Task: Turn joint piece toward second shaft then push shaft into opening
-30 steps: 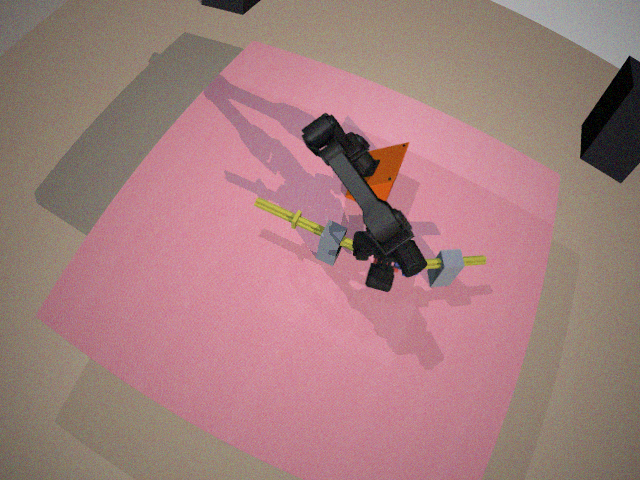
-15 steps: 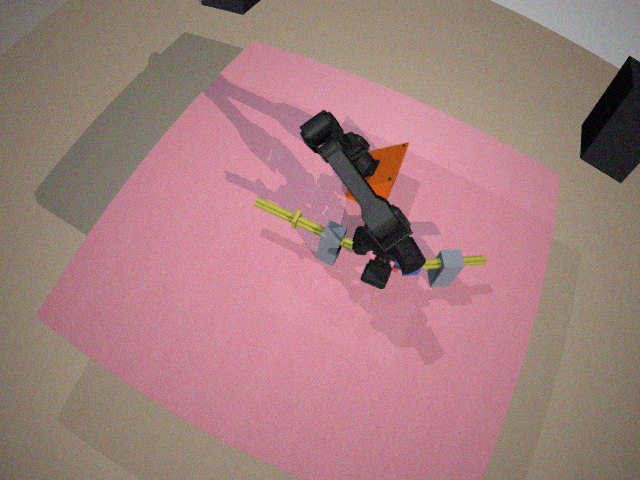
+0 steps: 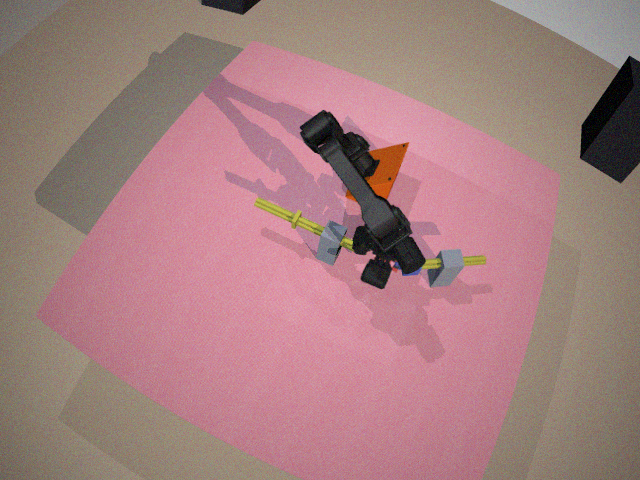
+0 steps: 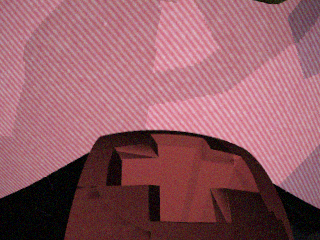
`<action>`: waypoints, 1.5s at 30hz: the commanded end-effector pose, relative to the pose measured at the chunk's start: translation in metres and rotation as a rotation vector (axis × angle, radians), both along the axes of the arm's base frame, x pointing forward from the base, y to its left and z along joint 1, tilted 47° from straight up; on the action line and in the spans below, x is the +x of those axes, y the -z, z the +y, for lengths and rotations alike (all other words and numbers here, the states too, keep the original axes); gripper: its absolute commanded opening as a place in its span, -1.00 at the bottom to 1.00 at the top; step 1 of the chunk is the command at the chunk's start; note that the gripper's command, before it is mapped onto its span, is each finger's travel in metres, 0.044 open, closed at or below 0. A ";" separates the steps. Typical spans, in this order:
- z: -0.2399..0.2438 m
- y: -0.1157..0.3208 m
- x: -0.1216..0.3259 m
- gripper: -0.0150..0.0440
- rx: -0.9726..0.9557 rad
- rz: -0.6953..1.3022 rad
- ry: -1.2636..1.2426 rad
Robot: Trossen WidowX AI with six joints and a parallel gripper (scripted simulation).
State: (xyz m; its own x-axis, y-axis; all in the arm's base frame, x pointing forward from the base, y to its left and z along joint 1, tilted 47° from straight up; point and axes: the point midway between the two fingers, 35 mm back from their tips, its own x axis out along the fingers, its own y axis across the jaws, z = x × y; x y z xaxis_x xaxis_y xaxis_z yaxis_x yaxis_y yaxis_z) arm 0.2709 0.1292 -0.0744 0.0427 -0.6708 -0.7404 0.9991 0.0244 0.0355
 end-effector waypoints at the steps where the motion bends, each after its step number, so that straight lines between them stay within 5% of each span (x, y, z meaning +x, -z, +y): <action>1: 0.000 0.000 0.000 -0.05 0.000 0.001 -0.001; 4: 0.000 0.000 0.000 0.01 0.000 0.001 -0.001; 15: 0.000 0.000 0.000 0.99 0.000 0.001 -0.001; 45: 0.028 -0.025 -0.001 1.00 -0.116 0.052 -0.062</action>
